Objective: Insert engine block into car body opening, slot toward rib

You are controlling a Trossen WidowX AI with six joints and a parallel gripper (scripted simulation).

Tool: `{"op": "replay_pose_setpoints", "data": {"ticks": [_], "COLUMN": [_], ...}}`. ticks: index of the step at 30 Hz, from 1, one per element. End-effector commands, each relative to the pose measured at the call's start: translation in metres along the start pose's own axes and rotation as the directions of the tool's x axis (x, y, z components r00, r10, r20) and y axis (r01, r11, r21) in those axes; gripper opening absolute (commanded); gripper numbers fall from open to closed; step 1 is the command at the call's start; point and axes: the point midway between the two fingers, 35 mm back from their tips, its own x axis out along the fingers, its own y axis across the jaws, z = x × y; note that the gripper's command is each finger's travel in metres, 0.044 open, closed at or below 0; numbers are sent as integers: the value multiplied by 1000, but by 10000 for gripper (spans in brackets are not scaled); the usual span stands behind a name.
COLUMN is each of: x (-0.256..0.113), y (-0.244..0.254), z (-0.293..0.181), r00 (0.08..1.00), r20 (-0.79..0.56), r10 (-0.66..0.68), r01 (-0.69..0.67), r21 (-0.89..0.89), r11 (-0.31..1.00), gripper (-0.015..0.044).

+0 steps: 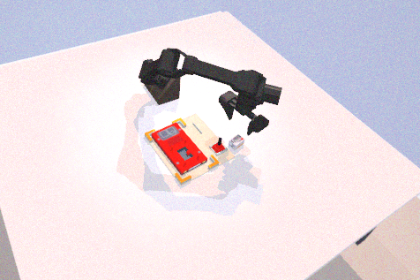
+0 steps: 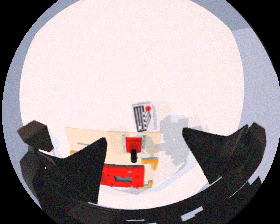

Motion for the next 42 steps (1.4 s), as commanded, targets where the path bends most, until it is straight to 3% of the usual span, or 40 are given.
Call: {"op": "replay_pose_setpoints", "data": {"ticks": [1,5,9,16,37,42], "x": [-3,-1,31,47,75,75], "y": [-2,-4,-4,-4,-4,-4], "z": [1,0,-1,-1,-2,-2], "r00": [1000,1000,1000,1000,1000,1000], "r20": [-11,-11,-12,-13,-15,-15], "r10": [-10,-10,-10,-10,-10,-10], "r01": [9,10,10,10,9,9], "r21": [-47,-47,-47,-46,-46,-46], "r11": [999,999,999,999,999,999], "gripper": [440,440,440,440,440,309]}}
